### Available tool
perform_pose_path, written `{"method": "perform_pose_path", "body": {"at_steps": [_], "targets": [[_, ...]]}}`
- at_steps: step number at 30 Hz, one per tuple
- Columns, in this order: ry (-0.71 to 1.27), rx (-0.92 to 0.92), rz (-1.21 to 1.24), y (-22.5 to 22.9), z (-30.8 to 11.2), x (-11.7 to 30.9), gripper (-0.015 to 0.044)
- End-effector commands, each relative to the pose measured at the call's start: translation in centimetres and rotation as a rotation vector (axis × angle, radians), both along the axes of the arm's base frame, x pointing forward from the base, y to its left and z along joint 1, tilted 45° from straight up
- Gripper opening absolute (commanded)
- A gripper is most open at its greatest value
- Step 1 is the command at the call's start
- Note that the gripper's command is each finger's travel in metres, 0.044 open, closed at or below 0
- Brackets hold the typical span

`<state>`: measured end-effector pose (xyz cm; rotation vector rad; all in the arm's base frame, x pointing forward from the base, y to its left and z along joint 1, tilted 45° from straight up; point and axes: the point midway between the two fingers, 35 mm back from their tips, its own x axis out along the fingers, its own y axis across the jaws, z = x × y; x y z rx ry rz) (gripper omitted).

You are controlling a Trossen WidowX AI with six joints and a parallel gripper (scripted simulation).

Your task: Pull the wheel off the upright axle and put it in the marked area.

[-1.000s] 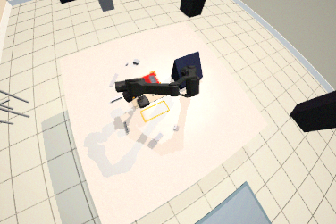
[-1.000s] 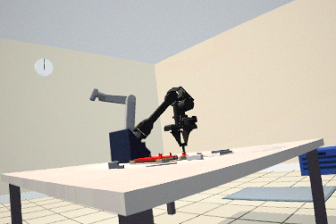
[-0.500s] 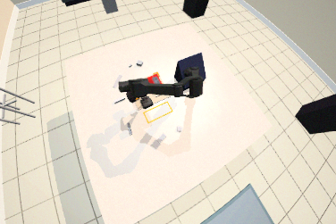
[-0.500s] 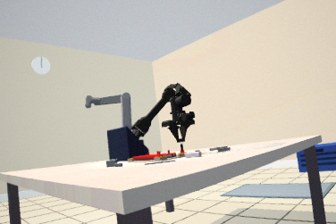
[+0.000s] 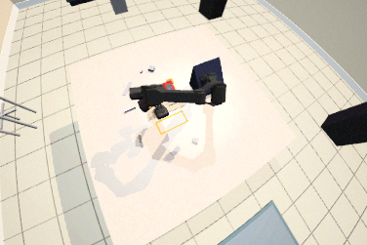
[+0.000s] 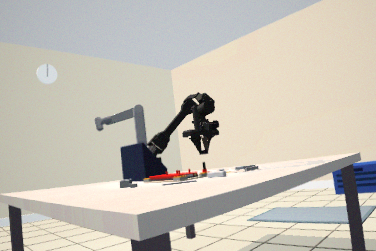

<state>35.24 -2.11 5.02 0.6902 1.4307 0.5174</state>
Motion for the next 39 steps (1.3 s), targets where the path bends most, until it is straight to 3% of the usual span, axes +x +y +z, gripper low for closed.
{"method": "perform_pose_path", "body": {"at_steps": [1, 25, 39], "targets": [[0.002, 0.004, 0.0, 0.9, 1.0, -0.5, 0.0], [-0.001, 0.006, 0.003, 6.1, 6.2, -4.2, 0.0], [-0.001, 0.006, 0.003, 8.0, 4.2, -3.9, 0.0]]}}
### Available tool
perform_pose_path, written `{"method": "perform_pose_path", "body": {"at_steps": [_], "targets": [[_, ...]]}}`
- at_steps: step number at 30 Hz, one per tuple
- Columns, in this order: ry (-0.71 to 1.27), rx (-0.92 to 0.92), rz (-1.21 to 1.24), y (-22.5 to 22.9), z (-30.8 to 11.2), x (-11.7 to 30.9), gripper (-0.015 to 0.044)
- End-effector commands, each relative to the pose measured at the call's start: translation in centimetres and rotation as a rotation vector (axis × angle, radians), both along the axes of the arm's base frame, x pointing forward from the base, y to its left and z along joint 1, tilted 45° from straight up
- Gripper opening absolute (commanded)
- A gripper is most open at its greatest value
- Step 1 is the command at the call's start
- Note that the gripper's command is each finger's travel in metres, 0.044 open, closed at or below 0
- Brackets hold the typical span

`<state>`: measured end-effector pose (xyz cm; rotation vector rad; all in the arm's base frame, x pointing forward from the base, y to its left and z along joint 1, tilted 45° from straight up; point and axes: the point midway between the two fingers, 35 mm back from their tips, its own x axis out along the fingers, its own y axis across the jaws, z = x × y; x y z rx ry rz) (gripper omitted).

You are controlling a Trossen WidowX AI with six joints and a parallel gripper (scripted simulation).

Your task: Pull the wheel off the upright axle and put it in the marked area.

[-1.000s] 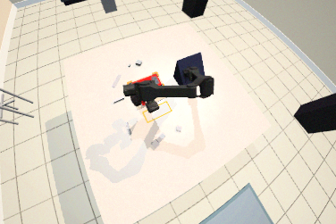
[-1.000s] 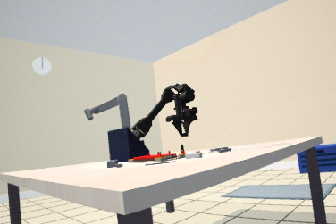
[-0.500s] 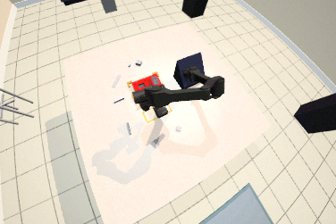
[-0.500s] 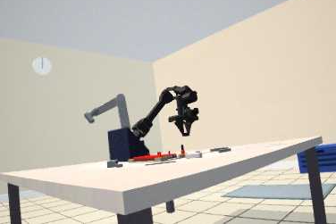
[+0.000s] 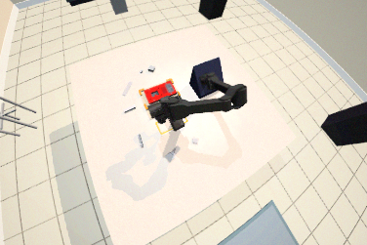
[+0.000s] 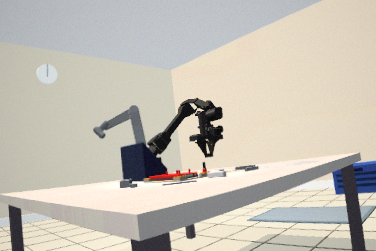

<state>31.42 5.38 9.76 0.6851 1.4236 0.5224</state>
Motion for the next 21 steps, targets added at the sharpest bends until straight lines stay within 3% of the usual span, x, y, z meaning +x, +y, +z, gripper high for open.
{"method": "perform_pose_path", "body": {"at_steps": [1, 18, 21], "targets": [[0.008, 0.005, 0.0, 0.8, -0.9, 0.1, 0.0], [0.007, 0.011, 0.0, 6.0, -5.9, 0.5, 0.0], [0.004, 0.01, 0.005, 5.9, -5.6, 0.5, 0.0079]]}}
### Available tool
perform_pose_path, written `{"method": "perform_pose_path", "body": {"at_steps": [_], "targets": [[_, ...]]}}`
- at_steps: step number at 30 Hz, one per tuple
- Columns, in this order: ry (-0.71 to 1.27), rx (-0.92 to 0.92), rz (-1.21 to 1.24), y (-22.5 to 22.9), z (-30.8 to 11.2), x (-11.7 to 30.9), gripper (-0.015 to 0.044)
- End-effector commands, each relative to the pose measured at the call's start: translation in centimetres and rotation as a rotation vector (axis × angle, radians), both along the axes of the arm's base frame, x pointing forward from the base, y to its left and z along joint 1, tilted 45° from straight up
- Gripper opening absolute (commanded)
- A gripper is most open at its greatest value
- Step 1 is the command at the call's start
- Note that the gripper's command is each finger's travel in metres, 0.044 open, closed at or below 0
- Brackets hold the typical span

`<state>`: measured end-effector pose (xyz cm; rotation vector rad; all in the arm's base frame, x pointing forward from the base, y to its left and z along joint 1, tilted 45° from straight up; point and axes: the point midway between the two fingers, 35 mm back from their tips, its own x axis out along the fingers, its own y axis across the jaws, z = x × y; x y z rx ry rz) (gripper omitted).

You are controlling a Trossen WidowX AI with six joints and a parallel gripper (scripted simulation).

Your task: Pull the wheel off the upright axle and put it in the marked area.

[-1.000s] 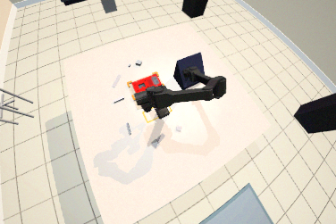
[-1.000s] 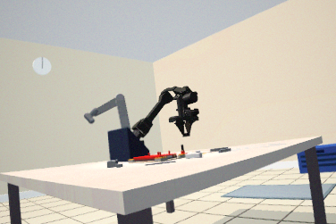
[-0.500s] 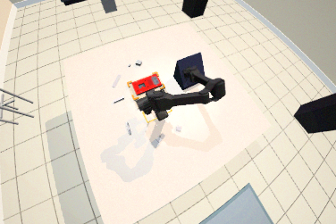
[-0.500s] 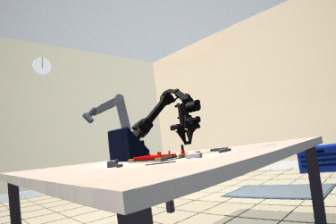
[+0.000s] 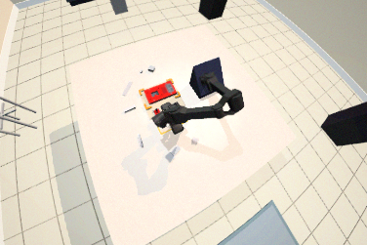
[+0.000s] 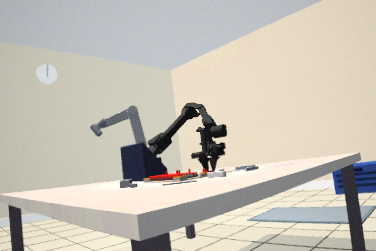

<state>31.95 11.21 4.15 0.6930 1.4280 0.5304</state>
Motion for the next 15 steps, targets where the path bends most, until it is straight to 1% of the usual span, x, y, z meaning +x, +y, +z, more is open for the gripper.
{"method": "perform_pose_path", "body": {"at_steps": [1, 8, 9, 15], "targets": [[-0.002, 0.0, 0.002, 0.0, 0.0, 0.0, 0.0105], [-0.002, 0.0, 0.002, -0.1, 0.2, 0.0, 0.0289], [-0.001, -0.001, 0.002, -0.4, 0.4, 0.0, 0.03], [0.002, -0.003, -0.002, -3.8, 3.7, -0.4, 0.03]]}}
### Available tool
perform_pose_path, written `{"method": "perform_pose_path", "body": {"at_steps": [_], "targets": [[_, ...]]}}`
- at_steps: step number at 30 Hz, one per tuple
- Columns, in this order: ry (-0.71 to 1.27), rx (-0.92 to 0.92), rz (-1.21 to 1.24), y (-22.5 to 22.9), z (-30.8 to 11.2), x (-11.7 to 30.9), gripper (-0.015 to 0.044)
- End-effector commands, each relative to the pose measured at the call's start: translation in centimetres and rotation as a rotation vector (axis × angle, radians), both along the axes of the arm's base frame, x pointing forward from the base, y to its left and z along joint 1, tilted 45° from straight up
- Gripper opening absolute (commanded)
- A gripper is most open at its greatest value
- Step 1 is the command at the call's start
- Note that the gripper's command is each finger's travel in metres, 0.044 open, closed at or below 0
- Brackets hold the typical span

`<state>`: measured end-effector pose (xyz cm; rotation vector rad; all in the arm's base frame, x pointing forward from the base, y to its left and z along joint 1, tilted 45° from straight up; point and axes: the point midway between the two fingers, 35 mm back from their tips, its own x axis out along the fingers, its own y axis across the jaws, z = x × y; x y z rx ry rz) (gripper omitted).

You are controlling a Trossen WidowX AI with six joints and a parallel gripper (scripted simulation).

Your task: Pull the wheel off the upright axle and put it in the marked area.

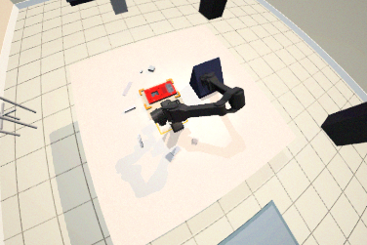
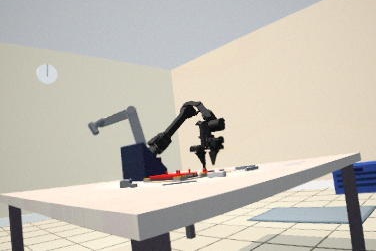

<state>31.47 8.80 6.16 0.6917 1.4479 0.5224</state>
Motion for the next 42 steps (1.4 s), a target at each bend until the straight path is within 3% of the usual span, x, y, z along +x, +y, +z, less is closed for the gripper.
{"method": "perform_pose_path", "body": {"at_steps": [1, 3, 9, 15, 42], "targets": [[-0.017, 0.005, -0.006, -1.7, 2.1, 0.0, 0.03], [-0.017, 0.005, -0.006, -1.9, 2.2, 0.0, 0.03], [-0.01, -0.01, -0.011, -4.9, 2.0, -4.2, 0.044], [-0.009, 0.001, -0.006, -6.9, 2.6, -8.8, 0.044], [-0.009, 0.001, -0.006, -6.9, 2.6, -8.8, 0.044]]}}
